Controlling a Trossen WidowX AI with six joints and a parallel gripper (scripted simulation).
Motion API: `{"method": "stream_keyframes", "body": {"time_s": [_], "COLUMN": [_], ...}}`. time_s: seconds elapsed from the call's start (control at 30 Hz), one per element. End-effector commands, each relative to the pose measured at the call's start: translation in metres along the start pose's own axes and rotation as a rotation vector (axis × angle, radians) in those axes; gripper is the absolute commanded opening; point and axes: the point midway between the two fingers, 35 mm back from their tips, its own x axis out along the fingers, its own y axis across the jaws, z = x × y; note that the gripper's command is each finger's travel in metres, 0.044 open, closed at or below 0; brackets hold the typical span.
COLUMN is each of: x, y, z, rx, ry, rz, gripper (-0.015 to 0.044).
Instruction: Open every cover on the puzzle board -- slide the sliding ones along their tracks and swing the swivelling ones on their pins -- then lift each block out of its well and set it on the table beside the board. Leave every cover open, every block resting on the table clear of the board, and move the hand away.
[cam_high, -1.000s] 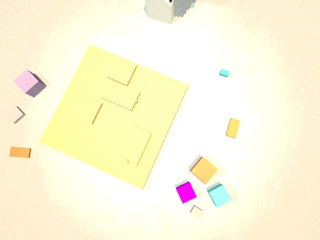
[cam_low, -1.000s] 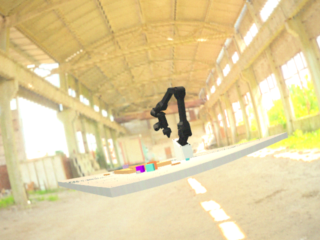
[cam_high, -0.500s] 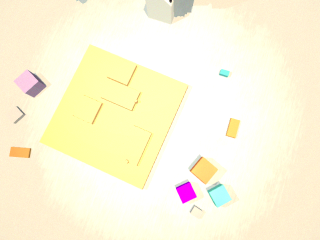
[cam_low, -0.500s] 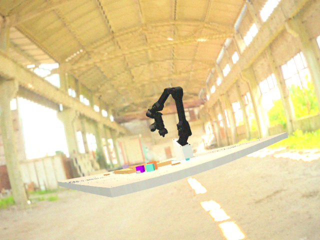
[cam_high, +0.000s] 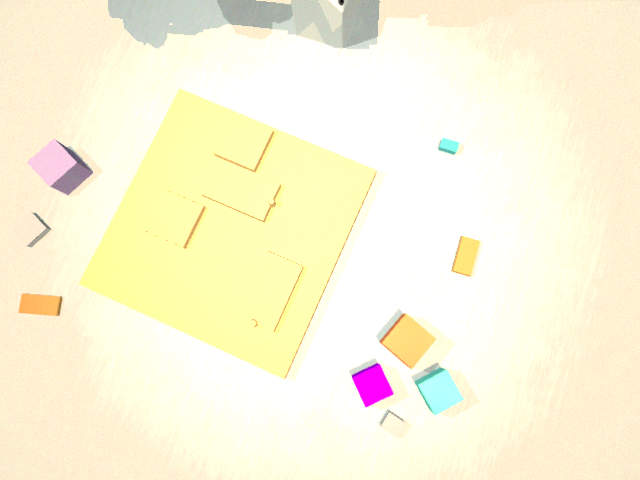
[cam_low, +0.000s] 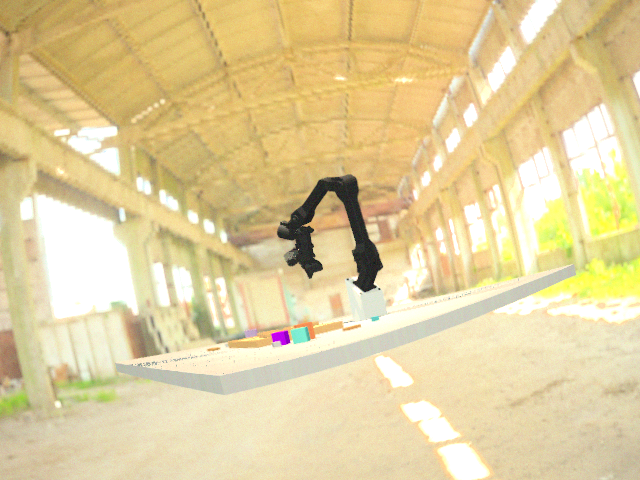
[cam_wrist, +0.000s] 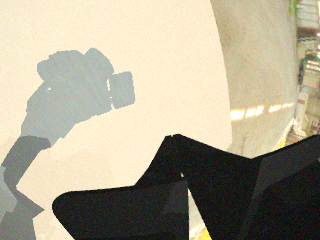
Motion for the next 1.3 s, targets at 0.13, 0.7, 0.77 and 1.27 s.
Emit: {"method": "stream_keyframes", "body": {"time_s": [0.13, 0.7, 0.77, 1.27], "x": [-0.008, -0.020, -0.021, -0.032], "y": [0.020, 0.073, 0.080, 0.141], "z": [0.040, 0.103, 0.109, 0.156], "rx": [-0.061, -0.146, -0.153, -0.200], "ry": [-0.061, -0.135, -0.142, -0.184], "rz": [0.043, 0.154, 0.171, 0.316], "gripper": [0.0000, 0.0000, 0.0000, 0.0000]}}
